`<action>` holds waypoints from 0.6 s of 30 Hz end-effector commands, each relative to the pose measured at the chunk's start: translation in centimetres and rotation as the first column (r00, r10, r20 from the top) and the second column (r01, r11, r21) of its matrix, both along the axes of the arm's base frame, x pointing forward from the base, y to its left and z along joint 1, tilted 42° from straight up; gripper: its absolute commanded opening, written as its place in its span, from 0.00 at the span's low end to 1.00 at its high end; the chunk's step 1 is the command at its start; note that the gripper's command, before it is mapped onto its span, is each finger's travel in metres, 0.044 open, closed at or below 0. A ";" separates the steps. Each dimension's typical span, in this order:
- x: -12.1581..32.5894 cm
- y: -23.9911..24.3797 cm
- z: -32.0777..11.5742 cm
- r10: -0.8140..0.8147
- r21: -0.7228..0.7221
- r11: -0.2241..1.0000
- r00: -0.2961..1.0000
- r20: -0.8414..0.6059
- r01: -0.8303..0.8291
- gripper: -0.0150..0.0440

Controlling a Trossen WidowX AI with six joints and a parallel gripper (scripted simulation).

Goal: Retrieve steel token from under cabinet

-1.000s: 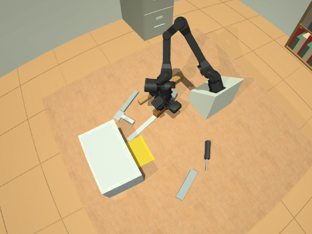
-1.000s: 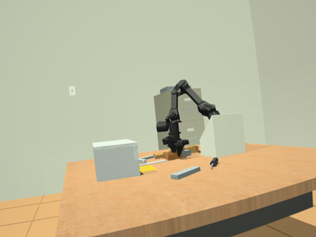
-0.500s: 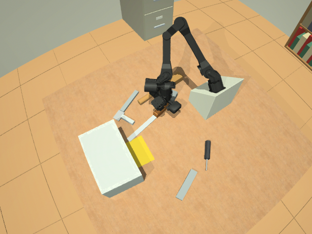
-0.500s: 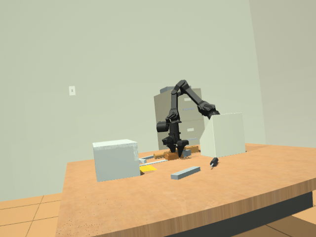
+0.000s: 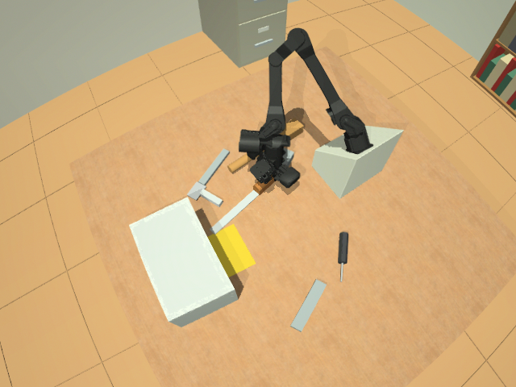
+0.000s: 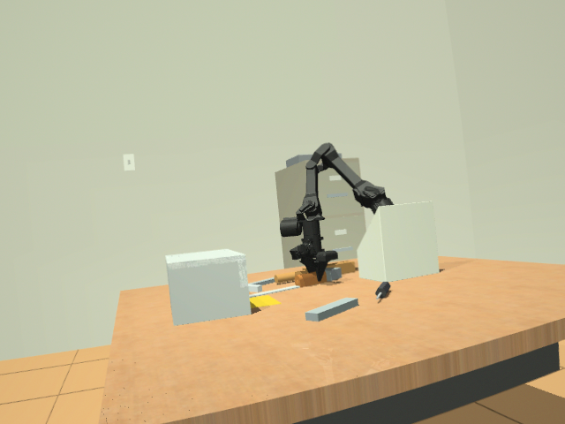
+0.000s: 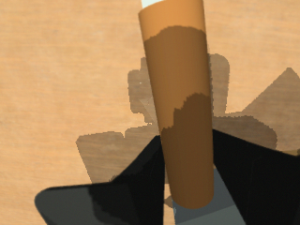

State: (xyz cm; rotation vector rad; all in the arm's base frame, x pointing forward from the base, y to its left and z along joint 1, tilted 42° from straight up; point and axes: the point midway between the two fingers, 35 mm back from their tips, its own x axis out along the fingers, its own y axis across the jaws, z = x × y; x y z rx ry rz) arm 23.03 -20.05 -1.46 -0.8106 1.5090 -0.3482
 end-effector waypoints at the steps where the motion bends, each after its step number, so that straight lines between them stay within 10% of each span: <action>1: 0.0 0.0 0.0 -0.003 -0.002 1.000 1.000 0.001 0.003 0.35; 18: 1.3 0.3 -0.1 -0.022 0.003 1.000 1.000 0.019 0.022 0.25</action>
